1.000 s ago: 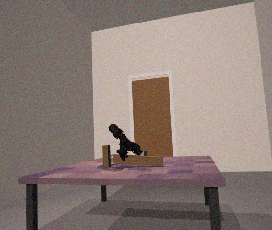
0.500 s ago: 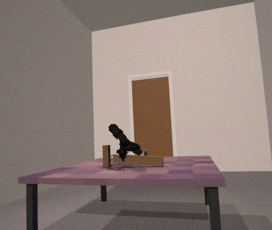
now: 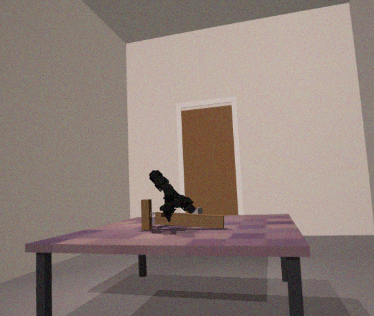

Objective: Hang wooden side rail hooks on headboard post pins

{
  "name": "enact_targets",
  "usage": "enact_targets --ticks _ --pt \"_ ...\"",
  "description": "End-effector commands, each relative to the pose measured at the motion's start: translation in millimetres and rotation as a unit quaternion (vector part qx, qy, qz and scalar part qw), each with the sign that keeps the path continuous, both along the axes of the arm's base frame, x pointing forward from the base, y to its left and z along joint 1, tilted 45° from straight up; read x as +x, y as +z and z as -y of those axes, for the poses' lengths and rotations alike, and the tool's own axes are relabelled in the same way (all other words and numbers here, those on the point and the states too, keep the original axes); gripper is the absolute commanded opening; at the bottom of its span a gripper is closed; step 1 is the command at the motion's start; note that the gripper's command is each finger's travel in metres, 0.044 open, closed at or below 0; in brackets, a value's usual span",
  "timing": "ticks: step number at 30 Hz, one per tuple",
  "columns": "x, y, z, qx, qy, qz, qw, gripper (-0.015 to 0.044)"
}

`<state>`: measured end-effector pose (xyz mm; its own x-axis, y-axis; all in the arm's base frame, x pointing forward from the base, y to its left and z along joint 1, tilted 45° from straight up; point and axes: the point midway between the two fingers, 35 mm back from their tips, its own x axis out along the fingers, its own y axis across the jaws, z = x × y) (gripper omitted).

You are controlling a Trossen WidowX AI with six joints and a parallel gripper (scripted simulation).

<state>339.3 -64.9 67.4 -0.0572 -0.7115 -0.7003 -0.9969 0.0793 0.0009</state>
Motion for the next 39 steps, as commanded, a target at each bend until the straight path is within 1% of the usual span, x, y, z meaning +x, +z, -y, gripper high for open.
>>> enact_targets --ticks 1,39 --pt "4.1 3.0 -4.0 0.002 0.006 0.006 1.000 0.0000" --pt "1.0 5.4 -0.6 0.002 0.006 0.006 1.000 0.0000"
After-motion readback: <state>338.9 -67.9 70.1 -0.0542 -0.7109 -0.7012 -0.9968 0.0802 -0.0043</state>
